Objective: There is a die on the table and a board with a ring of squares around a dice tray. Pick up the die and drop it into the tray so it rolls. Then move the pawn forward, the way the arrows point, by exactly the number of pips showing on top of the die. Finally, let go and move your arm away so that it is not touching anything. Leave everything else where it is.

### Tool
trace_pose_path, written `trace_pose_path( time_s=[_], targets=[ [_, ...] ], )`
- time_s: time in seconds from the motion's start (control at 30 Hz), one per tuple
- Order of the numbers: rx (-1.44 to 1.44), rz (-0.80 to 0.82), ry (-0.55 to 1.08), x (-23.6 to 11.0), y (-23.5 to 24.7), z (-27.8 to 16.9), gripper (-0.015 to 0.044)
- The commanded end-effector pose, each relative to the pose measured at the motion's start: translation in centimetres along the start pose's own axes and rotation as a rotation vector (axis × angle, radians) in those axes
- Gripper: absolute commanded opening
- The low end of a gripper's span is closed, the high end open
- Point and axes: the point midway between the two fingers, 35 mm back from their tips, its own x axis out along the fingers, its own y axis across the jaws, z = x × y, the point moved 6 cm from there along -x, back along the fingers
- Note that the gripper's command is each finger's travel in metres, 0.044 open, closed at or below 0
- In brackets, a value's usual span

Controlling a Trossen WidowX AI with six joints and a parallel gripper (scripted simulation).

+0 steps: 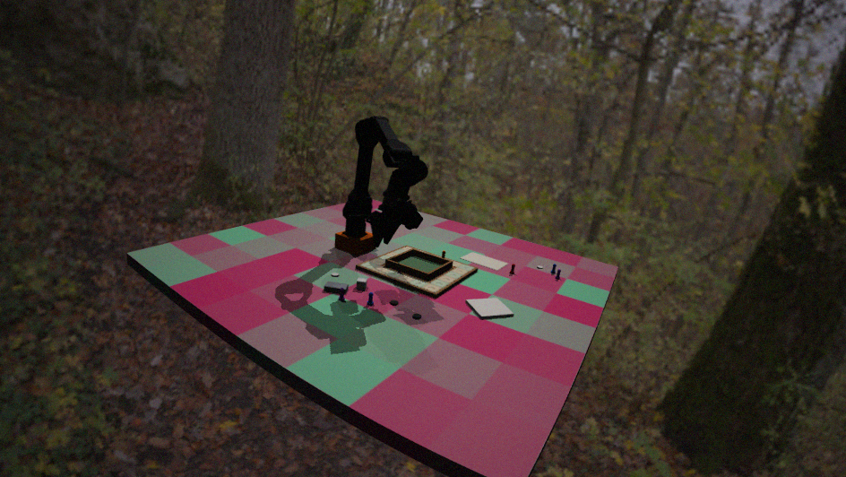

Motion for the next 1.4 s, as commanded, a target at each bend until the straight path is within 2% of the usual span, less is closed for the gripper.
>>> trace_pose_path(
  time_s=[0.0,0.1,0.17,0.53,1.37],
  targets=[
    [0.216,0.320,-0.160,4.8,3.9,-1.7,0.0275],
    [0.387,0.526,-0.251,6.7,6.7,-2.5,0.0275],
    [0.432,0.576,-0.271,6.9,7.4,-2.5,0.0275],
    [0.432,0.576,-0.271,6.7,7.4,-2.2,0.0275],
    [0.432,0.577,-0.271,10.1,9.4,-0.7,0.0275]
  ],
)
